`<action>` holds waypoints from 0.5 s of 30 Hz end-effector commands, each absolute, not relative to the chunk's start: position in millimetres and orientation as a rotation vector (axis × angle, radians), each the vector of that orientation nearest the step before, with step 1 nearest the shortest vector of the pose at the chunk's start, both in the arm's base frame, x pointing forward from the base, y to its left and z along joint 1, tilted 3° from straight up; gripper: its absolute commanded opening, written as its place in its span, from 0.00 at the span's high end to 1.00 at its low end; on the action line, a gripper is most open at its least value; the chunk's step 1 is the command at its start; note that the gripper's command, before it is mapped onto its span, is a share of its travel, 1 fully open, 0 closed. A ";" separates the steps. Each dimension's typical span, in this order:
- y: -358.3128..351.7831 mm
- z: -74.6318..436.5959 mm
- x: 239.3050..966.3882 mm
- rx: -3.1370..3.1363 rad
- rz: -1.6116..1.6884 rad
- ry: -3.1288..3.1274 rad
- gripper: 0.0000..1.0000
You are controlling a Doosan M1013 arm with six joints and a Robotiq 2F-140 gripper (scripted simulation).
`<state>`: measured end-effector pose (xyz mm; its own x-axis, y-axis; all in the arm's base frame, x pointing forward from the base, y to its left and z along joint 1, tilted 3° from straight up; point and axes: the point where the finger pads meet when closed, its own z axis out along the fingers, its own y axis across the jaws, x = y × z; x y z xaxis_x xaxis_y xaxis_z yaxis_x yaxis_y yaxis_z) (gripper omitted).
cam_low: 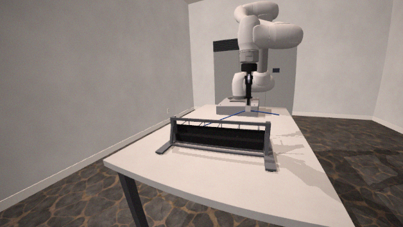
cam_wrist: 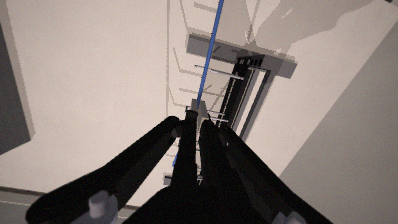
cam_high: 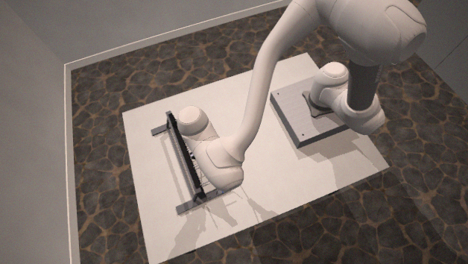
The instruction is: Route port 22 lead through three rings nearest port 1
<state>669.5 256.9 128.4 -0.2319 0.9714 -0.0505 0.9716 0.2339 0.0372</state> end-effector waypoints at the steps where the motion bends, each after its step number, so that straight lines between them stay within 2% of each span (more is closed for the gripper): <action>1: 261.5 130.5 670.0 1.909 0.010 2.419 1.00; 15: 261.4 128.9 670.1 1.909 0.010 2.419 1.00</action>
<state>669.6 257.1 127.6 -0.2318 0.9715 -0.0500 0.9716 0.2337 0.0374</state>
